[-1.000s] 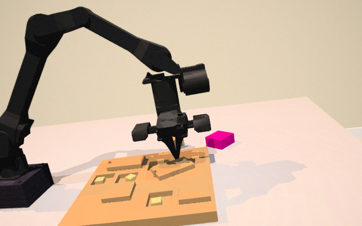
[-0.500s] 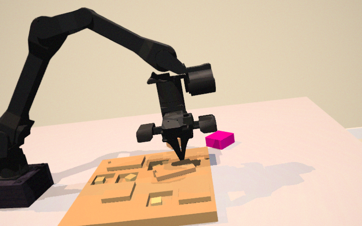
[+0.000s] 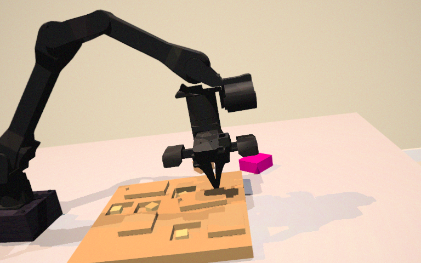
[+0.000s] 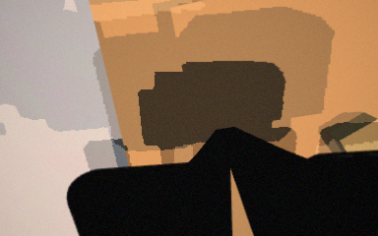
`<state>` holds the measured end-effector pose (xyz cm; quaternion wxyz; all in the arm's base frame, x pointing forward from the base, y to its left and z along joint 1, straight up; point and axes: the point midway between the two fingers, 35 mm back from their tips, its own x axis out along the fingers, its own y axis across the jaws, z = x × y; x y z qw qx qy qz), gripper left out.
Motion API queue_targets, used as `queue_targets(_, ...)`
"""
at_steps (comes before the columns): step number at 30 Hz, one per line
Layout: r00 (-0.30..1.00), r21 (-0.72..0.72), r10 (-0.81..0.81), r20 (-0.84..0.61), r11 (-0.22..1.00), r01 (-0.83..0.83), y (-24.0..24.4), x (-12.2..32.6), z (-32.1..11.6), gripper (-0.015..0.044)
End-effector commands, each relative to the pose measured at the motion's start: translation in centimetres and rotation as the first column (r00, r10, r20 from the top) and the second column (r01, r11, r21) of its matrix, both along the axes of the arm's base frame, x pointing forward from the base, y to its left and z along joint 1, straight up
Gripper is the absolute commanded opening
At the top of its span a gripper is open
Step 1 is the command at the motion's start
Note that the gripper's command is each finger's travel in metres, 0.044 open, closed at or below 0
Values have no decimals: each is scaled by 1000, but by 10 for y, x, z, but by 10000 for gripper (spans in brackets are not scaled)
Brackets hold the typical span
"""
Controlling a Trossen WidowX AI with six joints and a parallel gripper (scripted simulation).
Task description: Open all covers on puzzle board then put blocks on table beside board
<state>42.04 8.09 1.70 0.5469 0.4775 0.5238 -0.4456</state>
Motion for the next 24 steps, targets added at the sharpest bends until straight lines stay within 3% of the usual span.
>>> queue_targets(1,1000,-5,3,-11,1000,-4,-4,2,-4,0)
queue_targets(24,1000,-5,3,-11,1000,-4,-5,3,26,0)
